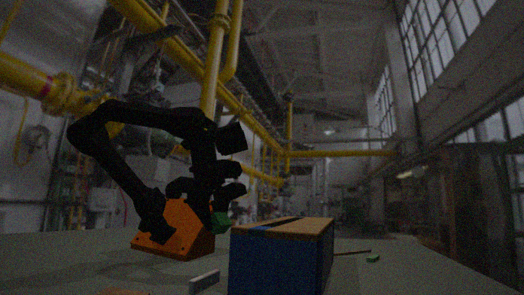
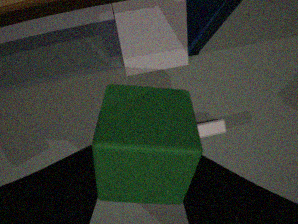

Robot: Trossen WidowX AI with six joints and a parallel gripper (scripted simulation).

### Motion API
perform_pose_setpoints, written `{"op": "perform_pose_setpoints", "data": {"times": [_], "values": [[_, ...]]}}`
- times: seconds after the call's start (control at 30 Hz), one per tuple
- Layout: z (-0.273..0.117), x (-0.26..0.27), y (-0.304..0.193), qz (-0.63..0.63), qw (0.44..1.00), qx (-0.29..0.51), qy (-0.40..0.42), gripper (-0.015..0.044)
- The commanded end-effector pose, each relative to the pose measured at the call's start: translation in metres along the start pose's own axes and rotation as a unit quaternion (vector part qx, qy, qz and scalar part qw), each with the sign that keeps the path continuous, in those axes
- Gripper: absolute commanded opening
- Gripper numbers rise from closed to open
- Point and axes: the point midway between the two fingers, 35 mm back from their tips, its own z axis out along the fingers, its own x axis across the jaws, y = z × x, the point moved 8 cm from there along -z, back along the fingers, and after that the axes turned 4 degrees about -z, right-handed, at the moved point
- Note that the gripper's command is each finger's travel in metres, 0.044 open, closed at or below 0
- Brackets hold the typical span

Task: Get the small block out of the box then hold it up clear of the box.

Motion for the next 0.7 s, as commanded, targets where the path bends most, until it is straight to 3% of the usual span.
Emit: {"op": "perform_pose_setpoints", "data": {"times": [0.0, 0.33, 0.67], "values": [[-0.006, 0.0, 0.002, -0.084, 0.996, -0.006, -0.004, 0.0], [-0.014, 0.002, 0.0, -0.292, 0.956, -0.005, -0.016, 0.0], [-0.022, 0.003, -0.002, -0.487, 0.873, -0.002, -0.028, 0.0]]}}
